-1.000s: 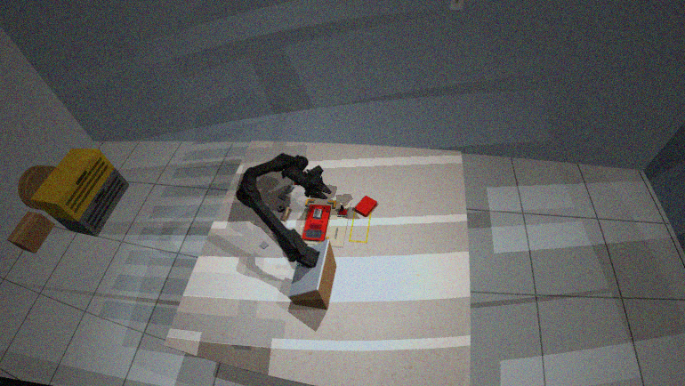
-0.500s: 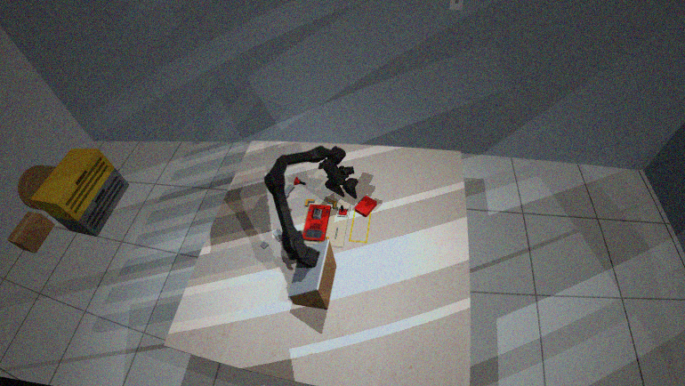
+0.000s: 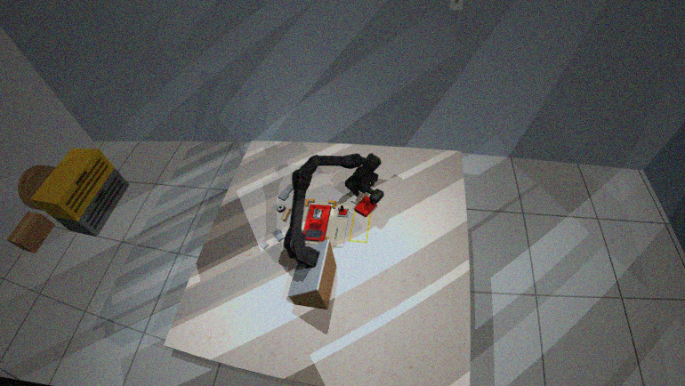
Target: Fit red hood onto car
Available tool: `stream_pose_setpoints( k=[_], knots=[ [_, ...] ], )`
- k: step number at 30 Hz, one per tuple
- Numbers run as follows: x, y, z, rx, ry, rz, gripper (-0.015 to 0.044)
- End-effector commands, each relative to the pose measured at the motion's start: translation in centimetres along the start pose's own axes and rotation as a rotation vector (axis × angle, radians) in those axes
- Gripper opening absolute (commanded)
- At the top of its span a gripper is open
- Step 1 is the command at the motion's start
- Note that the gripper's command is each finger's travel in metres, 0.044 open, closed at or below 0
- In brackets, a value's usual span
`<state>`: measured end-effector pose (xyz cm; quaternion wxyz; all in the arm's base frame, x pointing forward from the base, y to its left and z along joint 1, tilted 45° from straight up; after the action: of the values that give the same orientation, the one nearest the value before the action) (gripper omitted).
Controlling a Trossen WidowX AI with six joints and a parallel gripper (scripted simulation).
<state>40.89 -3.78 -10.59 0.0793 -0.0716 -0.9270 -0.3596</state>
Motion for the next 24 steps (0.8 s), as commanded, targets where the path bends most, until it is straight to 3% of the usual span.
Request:
stream_pose_setpoints(
  k=[1, 24],
  knots=[
    [-0.55, 0.00, -0.09, -0.032, -0.024, -0.026, 0.0440],
    [-0.77, -0.07, 0.87, -0.032, -0.024, -0.026, 0.0440]
  ],
)
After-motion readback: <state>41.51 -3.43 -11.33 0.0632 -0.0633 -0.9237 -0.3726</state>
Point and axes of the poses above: the point midway between the two fingers, 35 mm back from their tips, its own z axis out along the fingers, its own y axis across the jaws, x = y × z, the point moved 6 cm from there along -z, back along the fingers, and after that the axes turned 13 degrees about -z, right-handed, at the moved point
